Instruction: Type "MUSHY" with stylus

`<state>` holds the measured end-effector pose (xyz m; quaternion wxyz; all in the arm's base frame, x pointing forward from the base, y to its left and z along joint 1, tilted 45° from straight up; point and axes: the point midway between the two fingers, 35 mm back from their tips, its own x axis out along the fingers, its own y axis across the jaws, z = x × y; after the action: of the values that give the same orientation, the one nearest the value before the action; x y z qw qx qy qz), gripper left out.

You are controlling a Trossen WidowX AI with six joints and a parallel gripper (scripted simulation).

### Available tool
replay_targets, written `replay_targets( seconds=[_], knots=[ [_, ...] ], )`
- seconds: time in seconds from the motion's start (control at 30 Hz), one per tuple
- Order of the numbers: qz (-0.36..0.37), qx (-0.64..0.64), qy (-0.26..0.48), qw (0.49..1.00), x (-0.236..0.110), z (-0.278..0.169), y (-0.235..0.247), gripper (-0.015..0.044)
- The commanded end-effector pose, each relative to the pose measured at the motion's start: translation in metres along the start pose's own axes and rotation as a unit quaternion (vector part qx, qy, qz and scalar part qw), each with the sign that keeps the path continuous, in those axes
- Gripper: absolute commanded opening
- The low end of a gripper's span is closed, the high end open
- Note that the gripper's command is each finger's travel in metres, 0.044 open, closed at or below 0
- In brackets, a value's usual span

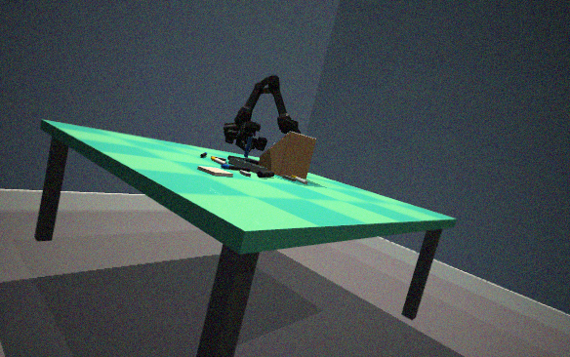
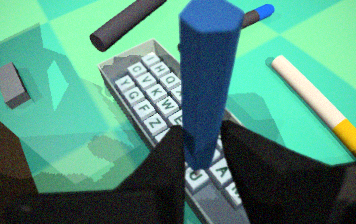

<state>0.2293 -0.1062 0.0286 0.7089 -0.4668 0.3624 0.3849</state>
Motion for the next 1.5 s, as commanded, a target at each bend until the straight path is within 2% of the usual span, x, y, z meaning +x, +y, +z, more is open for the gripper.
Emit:
replay_targets(
  seconds=[0.0,0.67,1.17,1.37,1.43,1.47],
  knots=[
    [-0.001,-0.002,-0.001,1.000,0.001,-0.002,0.000,0.0081],
    [-0.001,-0.002,-0.001,1.000,0.002,-0.004,0.000,0.0081],
    [-0.004,-0.005,-0.003,1.000,-0.015,0.026,-0.002,0.0085],
    [-0.004,-0.005,-0.003,1.000,-0.015,0.026,-0.002,0.0045],
    [-0.004,-0.005,-0.003,1.000,-0.014,0.027,-0.003,0.0000],
    [-0.004,-0.005,-0.003,1.000,-0.013,0.028,-0.003,0.0000]
  ],
)
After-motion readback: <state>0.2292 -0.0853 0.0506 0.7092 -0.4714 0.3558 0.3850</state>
